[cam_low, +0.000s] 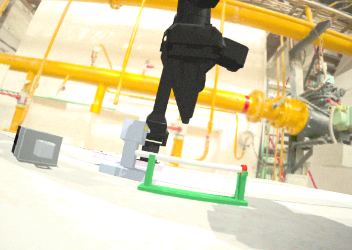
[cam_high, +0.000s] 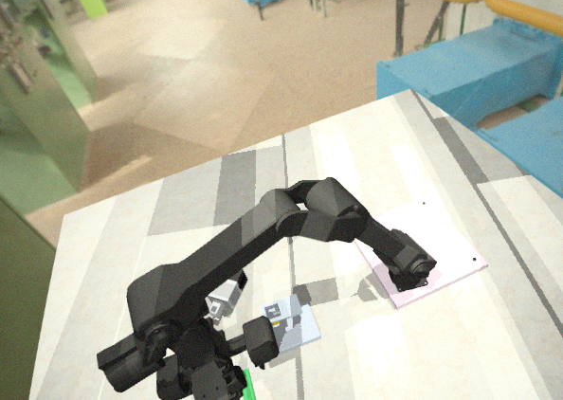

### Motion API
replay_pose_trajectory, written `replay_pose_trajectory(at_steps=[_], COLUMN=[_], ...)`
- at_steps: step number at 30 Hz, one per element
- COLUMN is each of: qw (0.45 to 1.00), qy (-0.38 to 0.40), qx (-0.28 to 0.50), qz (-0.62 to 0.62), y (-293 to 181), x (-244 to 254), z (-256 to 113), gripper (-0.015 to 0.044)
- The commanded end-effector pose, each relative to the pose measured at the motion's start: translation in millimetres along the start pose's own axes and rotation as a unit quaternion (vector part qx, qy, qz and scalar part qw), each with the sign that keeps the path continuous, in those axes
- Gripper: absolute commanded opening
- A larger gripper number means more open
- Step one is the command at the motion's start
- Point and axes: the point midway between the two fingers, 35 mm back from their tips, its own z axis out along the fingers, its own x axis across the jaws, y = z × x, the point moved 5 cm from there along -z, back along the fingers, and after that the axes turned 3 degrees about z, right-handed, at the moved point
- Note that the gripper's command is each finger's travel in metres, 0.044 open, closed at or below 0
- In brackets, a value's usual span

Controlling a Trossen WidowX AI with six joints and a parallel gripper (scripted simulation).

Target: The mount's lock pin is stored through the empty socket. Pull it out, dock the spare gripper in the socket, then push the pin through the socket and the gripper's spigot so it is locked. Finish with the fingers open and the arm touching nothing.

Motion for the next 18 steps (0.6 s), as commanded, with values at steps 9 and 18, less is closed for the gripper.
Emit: replay_pose_trajectory(at_steps=[9, 18], qw=[1.000, 0.999], qy=[-0.023, -0.034], qx=[-0.007, -0.015], qz=[0.005, 0.011], y=[2, -2], x=[7, 10], z=[-38, -55], gripper=[0.0440, 0.0440])
